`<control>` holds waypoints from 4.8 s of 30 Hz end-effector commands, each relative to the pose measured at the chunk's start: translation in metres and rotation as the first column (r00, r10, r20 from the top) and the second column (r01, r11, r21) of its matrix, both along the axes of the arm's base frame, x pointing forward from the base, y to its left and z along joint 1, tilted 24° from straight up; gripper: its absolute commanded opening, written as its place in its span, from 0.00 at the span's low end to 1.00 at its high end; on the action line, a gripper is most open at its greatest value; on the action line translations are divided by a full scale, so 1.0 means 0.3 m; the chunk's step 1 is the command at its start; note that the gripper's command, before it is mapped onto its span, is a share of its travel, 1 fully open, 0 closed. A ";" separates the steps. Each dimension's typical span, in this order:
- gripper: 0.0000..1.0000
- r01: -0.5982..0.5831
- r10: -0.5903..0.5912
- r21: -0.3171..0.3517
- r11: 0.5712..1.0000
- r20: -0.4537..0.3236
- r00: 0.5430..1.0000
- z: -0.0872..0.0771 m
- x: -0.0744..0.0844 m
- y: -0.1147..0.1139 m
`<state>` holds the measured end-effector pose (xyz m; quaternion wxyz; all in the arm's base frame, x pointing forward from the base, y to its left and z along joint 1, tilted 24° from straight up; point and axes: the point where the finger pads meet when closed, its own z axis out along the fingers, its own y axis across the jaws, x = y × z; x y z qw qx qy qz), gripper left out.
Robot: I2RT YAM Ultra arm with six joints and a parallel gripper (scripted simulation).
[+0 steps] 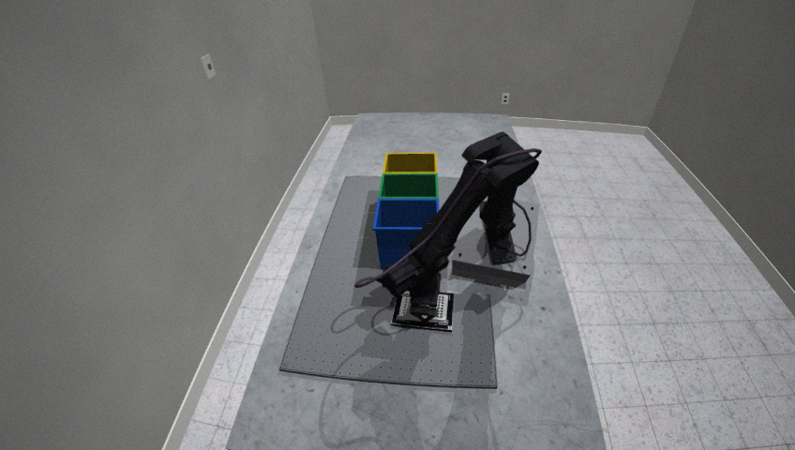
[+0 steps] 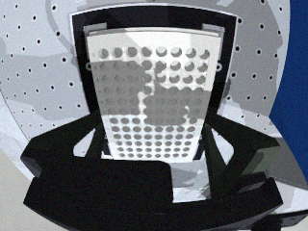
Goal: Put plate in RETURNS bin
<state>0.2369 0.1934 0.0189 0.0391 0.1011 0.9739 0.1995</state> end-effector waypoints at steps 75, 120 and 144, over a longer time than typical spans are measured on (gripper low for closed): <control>0.00 0.020 -0.020 0.009 1.000 0.061 0.998 0.133 0.037 -0.041; 0.00 0.017 -0.018 0.012 1.000 0.060 0.998 0.338 -0.006 -0.126; 0.00 0.017 -0.018 0.012 1.000 0.060 0.998 0.439 -0.027 -0.169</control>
